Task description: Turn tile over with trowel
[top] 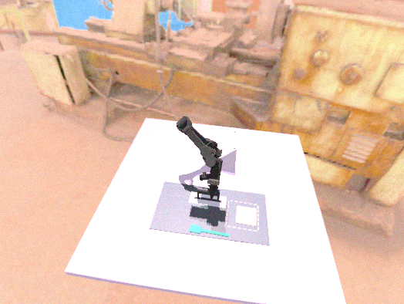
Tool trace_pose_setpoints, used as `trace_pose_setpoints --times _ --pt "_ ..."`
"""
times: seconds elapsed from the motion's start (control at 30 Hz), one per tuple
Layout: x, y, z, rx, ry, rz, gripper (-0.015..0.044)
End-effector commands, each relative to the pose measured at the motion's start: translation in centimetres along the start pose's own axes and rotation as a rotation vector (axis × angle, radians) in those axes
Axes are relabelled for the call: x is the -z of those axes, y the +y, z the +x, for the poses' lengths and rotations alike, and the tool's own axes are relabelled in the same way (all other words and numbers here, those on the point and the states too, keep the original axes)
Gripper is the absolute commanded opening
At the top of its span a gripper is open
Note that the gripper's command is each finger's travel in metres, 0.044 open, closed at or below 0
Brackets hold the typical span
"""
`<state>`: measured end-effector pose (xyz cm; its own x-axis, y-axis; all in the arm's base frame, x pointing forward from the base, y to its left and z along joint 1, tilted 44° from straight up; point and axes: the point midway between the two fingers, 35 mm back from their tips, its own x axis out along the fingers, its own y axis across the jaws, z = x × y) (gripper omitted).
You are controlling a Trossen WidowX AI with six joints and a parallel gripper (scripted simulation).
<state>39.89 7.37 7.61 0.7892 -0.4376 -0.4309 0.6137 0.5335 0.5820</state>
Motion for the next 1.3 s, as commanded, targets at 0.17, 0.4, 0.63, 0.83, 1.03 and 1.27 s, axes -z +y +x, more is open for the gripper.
trace_pose_setpoints --times 0.17,0.4,0.63,0.83,1.03,1.27 --pt "0.1 0.2 -0.2 -0.008 0.008 -0.006 0.0" --pt "0.1 0.2 -0.2 -0.008 0.008 -0.006 0.0" --pt "0.1 0.2 -0.1 -0.007 0.007 -0.006 0.0" --pt "-0.1 0.0 0.0 0.0 -0.001 0.001 0.0" --pt "-1.3 0.1 1.4 0.043 0.049 -0.098 0.0" --pt "-4.3 -0.4 3.7 0.118 0.162 -0.287 0.0"
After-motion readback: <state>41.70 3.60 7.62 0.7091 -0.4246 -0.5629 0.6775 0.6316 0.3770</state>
